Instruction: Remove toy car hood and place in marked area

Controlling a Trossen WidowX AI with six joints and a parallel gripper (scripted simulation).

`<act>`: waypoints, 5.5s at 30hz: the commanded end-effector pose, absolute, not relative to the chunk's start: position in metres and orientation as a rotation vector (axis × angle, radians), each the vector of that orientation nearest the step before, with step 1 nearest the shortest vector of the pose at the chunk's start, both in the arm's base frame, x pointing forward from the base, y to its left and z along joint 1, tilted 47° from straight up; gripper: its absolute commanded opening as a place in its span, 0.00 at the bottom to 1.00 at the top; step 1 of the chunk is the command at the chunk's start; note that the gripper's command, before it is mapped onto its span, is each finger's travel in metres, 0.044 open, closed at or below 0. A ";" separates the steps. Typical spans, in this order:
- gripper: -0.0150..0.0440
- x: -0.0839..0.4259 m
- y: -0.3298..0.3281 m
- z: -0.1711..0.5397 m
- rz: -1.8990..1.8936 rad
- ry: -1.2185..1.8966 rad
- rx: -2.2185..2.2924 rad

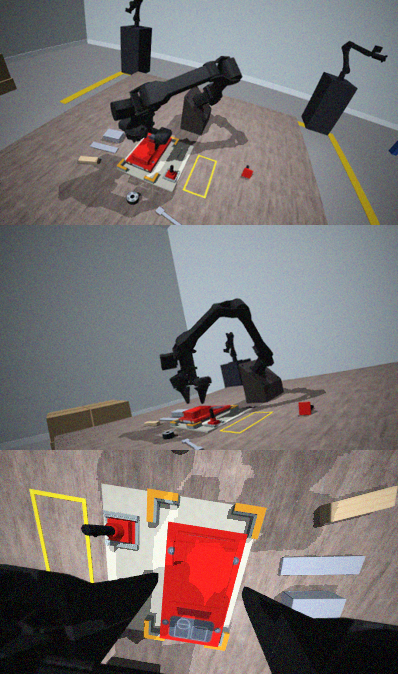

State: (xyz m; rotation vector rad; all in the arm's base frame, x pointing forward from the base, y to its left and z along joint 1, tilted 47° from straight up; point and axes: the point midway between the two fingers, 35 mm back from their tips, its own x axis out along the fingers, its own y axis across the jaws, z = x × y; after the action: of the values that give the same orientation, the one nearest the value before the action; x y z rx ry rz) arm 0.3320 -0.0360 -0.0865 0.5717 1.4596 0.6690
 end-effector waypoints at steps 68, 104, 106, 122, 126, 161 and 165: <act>0.82 0.330 -0.011 -0.112 0.672 1.461 0.575; 0.25 0.331 -0.022 -0.101 0.671 1.461 0.576; 0.25 0.331 -0.023 -0.100 0.671 1.461 0.576; 0.25 0.331 -0.033 -0.091 0.671 1.461 0.576; 0.25 0.332 -0.045 -0.079 0.670 1.461 0.576; 0.25 0.337 0.012 0.018 0.645 1.471 0.573; 0.25 0.335 0.024 0.030 0.647 1.469 0.573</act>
State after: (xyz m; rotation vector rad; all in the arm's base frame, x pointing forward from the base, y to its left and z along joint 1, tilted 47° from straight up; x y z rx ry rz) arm 0.3375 0.0158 0.0229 0.5663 1.4654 0.6443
